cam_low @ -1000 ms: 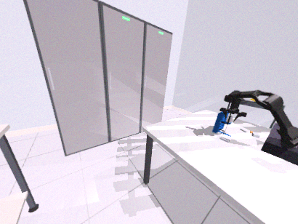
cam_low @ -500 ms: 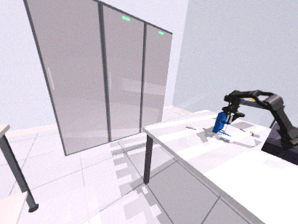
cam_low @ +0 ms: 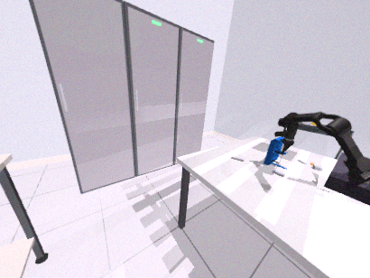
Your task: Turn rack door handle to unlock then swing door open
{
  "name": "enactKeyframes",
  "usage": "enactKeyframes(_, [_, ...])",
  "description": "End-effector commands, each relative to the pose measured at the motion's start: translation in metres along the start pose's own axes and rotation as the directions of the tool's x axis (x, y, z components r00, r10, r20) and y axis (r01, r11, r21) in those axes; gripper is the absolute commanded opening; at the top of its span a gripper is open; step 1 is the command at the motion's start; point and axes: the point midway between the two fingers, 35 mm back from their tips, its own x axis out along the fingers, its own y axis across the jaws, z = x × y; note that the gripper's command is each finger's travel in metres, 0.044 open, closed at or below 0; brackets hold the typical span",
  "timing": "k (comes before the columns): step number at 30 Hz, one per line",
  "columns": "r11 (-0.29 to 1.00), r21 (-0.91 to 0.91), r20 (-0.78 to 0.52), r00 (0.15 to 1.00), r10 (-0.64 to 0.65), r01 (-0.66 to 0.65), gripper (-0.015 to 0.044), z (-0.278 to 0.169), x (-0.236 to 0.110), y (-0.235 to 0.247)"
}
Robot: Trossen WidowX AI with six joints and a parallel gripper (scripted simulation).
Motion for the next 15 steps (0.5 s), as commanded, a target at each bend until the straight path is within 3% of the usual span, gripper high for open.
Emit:
enactKeyframes(1, [0.975, 0.222, 0.003, 1.0, 0.001, -0.002, 0.0299, 0.0007, 0.0001, 0.0002])
enactKeyframes(8, [0.841, 0.54, 0.003, 1.0, 0.001, -0.002, 0.0299, 0.0007, 0.0001, 0.0002])
enactKeyframes(15, [0.608, 0.794, 0.003, 1.0, 0.001, -0.003, 0.0299, 0.0007, 0.0001, 0.0002])
